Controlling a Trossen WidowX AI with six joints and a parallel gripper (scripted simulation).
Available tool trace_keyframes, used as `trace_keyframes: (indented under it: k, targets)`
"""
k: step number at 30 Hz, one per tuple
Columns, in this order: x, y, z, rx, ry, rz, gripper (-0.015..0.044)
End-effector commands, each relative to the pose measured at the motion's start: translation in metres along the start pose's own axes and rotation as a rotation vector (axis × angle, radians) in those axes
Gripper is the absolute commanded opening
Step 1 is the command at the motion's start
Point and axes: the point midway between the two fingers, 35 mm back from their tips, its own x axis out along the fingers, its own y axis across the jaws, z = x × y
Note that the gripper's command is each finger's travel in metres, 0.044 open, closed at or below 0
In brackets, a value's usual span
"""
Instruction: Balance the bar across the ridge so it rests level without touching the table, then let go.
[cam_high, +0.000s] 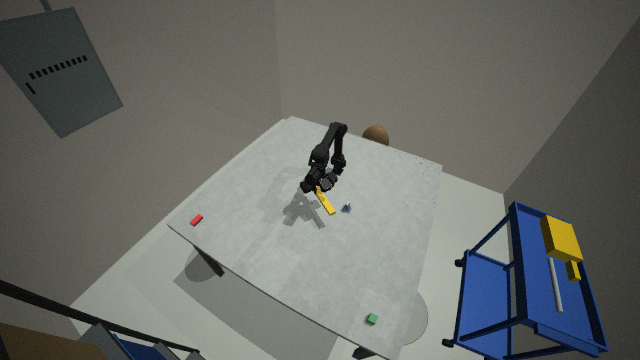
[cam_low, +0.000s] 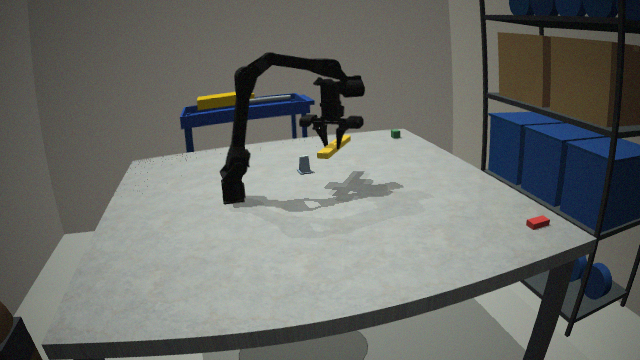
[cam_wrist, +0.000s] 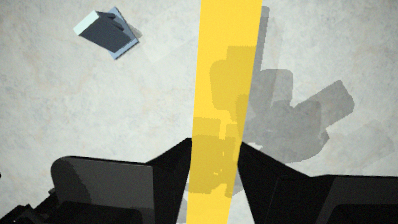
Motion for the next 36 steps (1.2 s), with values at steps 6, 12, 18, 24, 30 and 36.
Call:
trace_keyframes:
  k: [6,12,18,24,30,36]
  targets:
    - [0.0,0.028,0.02,-0.145,-0.001,0.001,0.0]
    - [-0.001,0.048,0.032,-0.246,-0.002,0.002,0.0]
    - [-0.001,0.069,0.044,-0.353,-0.004,0.004,0.0]
    - [-0.001,0.09,0.053,-0.463,-0.005,0.005,0.0]
    - [-0.001,0.111,0.063,-0.583,-0.007,0.006,0.0]
    - [0.002,0.117,0.066,-0.62,-0.007,0.007,0.0]
